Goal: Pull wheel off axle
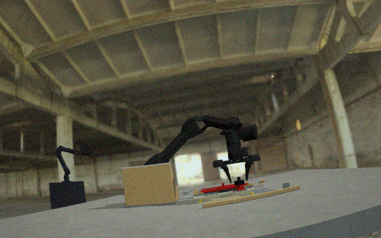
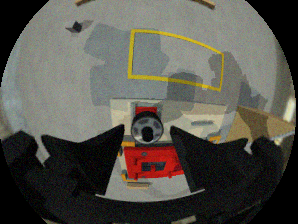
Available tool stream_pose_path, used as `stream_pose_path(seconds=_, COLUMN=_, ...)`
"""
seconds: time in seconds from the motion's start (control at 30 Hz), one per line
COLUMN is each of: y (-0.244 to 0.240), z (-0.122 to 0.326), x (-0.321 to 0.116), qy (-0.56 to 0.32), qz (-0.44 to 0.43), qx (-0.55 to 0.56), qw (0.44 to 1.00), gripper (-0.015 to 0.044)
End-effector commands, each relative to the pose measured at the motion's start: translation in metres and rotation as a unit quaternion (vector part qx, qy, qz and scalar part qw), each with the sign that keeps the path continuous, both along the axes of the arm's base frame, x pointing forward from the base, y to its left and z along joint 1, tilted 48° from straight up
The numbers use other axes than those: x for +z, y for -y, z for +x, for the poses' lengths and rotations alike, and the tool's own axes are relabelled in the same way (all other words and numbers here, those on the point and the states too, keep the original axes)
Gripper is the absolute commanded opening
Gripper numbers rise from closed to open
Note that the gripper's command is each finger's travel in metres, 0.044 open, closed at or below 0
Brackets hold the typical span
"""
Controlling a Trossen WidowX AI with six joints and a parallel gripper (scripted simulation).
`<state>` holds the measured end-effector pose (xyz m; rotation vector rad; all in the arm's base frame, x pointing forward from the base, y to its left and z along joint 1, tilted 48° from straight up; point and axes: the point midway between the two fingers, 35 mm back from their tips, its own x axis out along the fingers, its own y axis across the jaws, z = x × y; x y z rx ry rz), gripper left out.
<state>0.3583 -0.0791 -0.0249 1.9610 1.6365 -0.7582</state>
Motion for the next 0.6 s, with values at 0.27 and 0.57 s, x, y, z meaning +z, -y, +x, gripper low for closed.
stream_pose_path(seconds=0.27, y=-0.0012, z=0.0001, x=-0.0009, qy=0.0, qz=0.0, qx=0.0, qw=1.0, gripper=0.0168)
stream_pose_path(seconds=0.57, y=-0.0006, z=0.0, x=-0.0004, qy=0.0, qz=0.0, qx=0.0, qw=1.0, gripper=0.001)
